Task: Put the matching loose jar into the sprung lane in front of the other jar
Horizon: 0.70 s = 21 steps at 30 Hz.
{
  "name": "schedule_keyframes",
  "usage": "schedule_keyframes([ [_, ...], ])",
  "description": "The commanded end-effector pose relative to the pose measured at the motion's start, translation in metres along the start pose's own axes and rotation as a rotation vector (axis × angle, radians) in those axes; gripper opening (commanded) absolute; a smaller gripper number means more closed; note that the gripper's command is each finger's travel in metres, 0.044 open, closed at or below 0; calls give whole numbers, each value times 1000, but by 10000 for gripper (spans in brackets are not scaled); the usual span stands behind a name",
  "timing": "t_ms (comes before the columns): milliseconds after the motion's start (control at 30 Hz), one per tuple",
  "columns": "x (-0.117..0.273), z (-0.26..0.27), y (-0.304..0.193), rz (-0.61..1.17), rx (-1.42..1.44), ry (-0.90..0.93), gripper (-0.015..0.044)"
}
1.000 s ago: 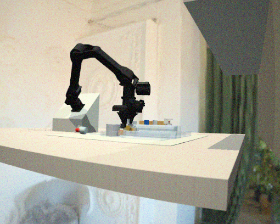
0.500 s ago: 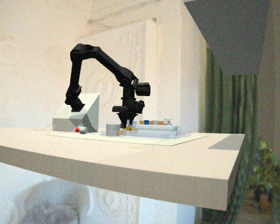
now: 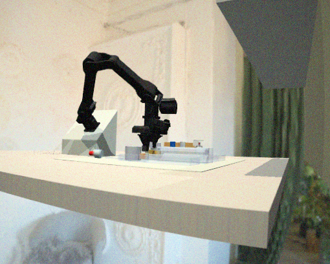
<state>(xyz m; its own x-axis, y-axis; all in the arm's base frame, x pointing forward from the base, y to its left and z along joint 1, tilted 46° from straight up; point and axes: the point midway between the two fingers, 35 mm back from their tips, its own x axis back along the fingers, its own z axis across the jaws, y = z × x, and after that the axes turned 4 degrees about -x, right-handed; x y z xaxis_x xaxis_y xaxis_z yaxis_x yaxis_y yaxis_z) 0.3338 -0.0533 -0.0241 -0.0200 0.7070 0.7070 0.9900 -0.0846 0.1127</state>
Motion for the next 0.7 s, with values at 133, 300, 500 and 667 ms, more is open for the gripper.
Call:
schedule_keyframes([
  [133,-1,-1,4,-17,-11,-7,0],
  [300,-3,-1,4,-17,-11,-7,0],
  [500,-3,-2,2,-17,-11,-7,0],
  [667,-3,-2,1,-17,-11,-7,0],
])
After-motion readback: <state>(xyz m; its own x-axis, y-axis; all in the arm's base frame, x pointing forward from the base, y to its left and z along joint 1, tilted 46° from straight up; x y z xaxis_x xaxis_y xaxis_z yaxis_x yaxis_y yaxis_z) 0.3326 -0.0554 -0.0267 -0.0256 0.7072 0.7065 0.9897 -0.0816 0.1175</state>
